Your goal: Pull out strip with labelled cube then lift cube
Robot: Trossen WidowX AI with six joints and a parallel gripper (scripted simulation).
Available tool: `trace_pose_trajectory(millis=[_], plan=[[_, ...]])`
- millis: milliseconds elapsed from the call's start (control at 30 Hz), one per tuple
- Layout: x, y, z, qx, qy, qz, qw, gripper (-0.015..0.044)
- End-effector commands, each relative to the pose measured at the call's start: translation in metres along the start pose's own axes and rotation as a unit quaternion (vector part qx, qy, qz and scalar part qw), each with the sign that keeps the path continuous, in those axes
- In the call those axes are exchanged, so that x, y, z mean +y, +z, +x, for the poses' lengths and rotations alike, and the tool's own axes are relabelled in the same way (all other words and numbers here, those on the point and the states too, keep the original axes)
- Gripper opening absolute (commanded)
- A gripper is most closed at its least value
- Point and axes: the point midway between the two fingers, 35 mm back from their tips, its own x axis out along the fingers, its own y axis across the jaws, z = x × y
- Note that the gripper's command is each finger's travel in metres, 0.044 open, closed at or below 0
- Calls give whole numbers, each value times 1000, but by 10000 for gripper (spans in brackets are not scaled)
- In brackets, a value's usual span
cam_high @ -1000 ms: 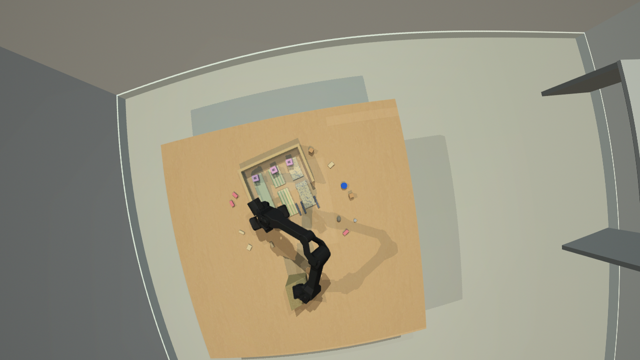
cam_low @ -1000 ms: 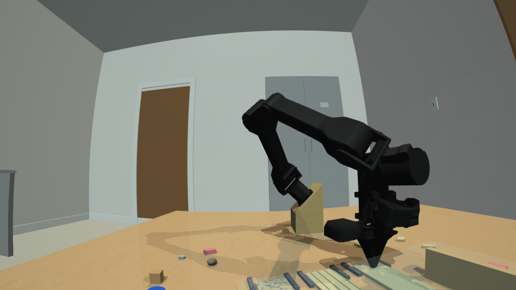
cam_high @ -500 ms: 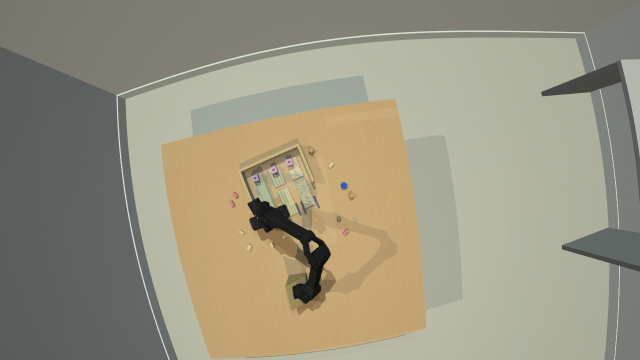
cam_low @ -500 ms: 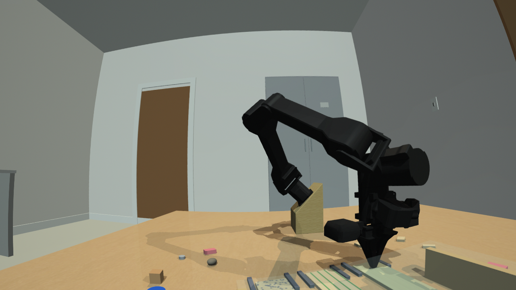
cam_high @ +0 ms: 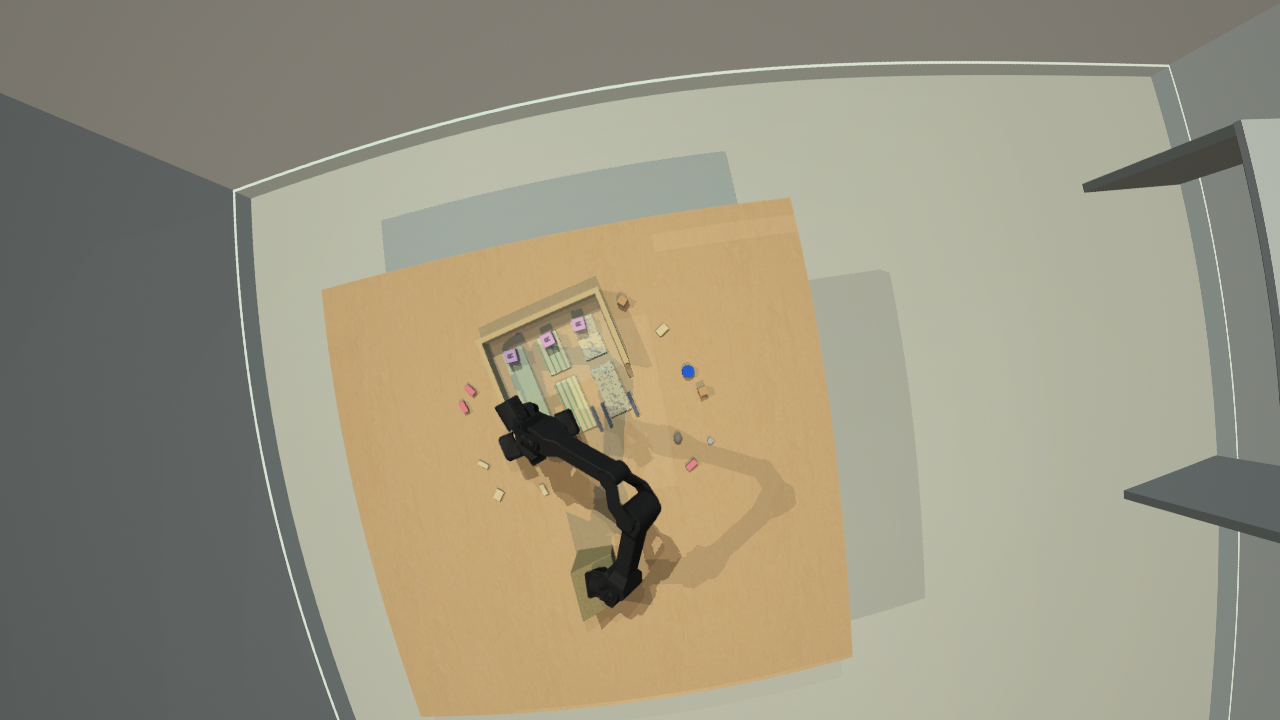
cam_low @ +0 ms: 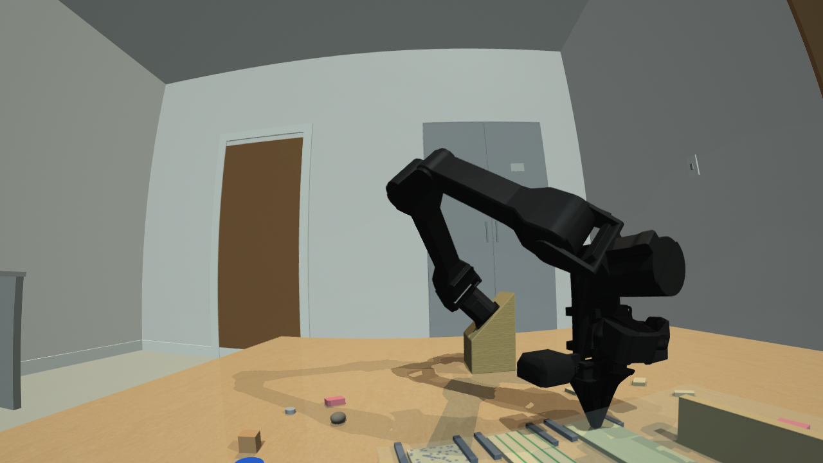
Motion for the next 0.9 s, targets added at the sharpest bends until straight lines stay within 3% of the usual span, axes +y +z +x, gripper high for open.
trace_pose_trajectory(millis=[0,867], plan=[[-1,0,3,2,-2,0,1000,0],[-1,2,5,2,-2,0,1000,0]])
